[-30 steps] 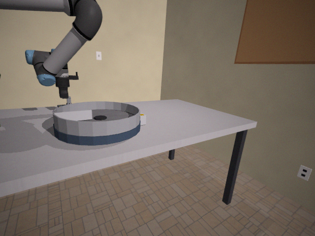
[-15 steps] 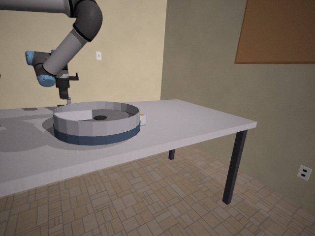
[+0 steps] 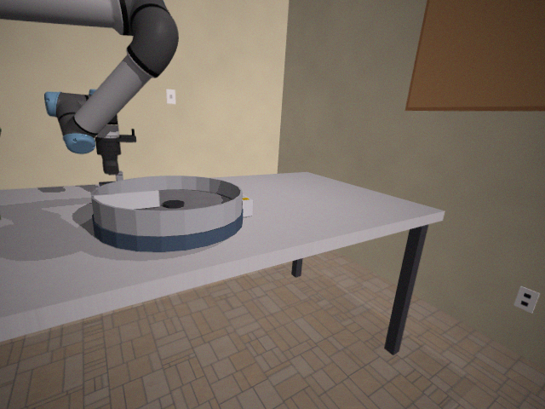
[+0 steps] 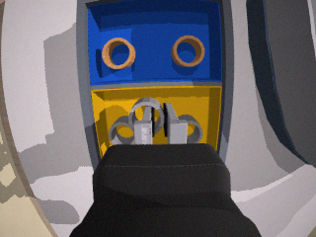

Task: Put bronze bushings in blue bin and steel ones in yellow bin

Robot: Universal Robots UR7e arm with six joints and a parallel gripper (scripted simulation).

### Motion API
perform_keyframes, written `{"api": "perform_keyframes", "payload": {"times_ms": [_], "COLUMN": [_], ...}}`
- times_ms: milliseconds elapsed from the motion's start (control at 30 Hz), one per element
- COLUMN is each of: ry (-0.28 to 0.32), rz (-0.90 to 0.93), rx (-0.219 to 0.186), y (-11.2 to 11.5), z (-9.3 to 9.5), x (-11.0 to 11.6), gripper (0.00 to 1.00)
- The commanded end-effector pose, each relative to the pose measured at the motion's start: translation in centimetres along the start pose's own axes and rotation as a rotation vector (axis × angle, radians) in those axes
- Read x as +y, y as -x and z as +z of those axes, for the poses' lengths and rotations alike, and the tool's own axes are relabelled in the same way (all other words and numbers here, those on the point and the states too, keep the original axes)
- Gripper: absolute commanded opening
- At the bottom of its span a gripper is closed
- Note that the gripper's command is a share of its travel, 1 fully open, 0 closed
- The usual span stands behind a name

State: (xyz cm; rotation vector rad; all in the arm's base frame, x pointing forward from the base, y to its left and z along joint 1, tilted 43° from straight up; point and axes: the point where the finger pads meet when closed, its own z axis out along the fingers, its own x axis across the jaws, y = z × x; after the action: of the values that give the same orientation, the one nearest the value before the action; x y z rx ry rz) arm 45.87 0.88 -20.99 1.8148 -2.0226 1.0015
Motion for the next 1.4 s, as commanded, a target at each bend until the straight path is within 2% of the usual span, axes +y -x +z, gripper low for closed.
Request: {"api": "perform_keyframes", "payload": {"times_ms": [0,600,1000,1367], "ry": [-0.001,-0.001,-0.001,-0.001], "rz": [0.0,0.0,0.0,0.0], "rx": [-0.001,-0.001,-0.001,0.0], "y": [0.0,0.0,0.0,0.0], "z": [0.0,1.2,1.2,2.2], "x": [0.0,0.0,0.0,0.0], "gripper": [0.0,0.0,0.0,0.0]}}
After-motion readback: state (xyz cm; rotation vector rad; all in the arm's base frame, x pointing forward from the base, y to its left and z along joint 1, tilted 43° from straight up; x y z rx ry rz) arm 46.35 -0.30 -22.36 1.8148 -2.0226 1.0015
